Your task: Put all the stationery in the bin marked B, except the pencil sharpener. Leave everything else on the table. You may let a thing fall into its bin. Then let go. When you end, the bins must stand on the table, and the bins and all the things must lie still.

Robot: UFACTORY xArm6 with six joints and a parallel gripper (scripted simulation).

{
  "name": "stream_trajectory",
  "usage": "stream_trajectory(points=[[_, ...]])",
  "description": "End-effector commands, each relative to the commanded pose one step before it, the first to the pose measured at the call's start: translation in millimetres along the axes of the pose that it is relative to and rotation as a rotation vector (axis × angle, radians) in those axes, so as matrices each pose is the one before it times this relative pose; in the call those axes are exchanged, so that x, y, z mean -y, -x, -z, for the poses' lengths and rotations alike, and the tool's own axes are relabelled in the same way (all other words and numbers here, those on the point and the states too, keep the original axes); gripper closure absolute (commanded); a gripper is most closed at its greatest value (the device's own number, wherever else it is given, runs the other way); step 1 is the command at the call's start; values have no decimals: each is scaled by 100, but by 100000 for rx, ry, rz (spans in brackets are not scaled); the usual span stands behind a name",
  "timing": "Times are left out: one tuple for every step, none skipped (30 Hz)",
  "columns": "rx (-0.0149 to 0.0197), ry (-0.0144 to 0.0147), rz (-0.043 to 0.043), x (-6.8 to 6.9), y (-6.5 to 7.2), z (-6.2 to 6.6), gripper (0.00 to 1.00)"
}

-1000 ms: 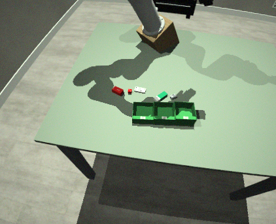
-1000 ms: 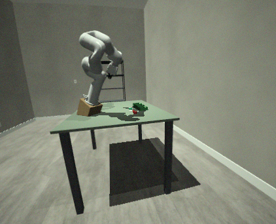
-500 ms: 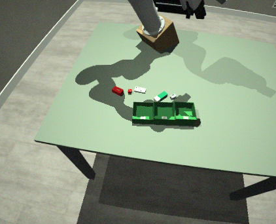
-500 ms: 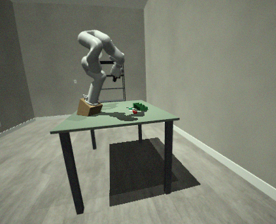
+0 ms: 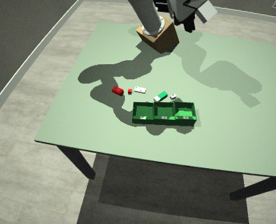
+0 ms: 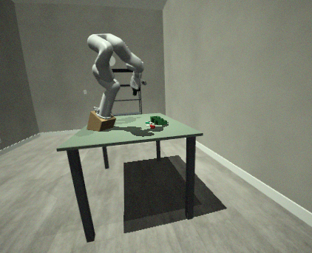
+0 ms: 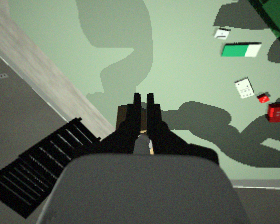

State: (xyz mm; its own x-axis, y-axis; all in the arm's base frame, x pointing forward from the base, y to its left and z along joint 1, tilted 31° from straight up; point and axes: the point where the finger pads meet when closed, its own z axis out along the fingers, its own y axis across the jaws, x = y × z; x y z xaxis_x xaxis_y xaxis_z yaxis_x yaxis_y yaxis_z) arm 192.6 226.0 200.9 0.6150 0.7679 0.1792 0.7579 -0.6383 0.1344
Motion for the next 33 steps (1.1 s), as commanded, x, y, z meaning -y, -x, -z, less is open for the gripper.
stream_trajectory(points=[[370,4772,-8177,-1883,-173,-70,93],[280,2435,-4359,-824,-48,-86,93],[106,944,-1679,-825,-79,-104,93],[0,0,0,-16,-2,-2,93],[0,0,0,0,0,0,93],[0,0,0,0,0,0,93],[179,2457,-4350,-833,-41,-85,93],[181,2459,-4351,-818,-87,-108,93],[68,959,-1686,-817,-118,-126,93],[0,0,0,-30,-5,-5,93],[-1,-1,0,-3,5,2,93],[0,0,0,1,-2,-1,93],[77,2481,-4340,-825,-84,-108,93],[78,2483,-4341,-810,-126,-129,93],[28,969,-1683,-807,-157,-148,93],[0,1,0,-42,-9,-8,93],[-1,-1,0,-4,5,2,93],[-29,2504,-4328,-811,-131,-132,93],[-29,2503,-4328,-805,-160,-150,93],[-14,973,-1671,-794,-195,-169,93],[0,1,0,-53,-14,-12,93],[0,0,0,0,0,0,93],[0,0,0,0,0,0,93],[-141,2522,-4313,-809,-159,-150,93],[-140,2525,-4315,-786,-203,-173,93],[-57,971,-1650,-779,-232,-191,93],[0,1,0,-62,-20,-16,93],[0,-1,0,-4,5,3,93],[0,0,0,2,-2,-1,93],[-258,2541,-4298,-794,-200,-173,93],[-257,2543,-4299,-771,-240,-195,93],[-101,964,-1620,-762,-268,-213,93],[0,1,0,-70,-26,-20,93]])
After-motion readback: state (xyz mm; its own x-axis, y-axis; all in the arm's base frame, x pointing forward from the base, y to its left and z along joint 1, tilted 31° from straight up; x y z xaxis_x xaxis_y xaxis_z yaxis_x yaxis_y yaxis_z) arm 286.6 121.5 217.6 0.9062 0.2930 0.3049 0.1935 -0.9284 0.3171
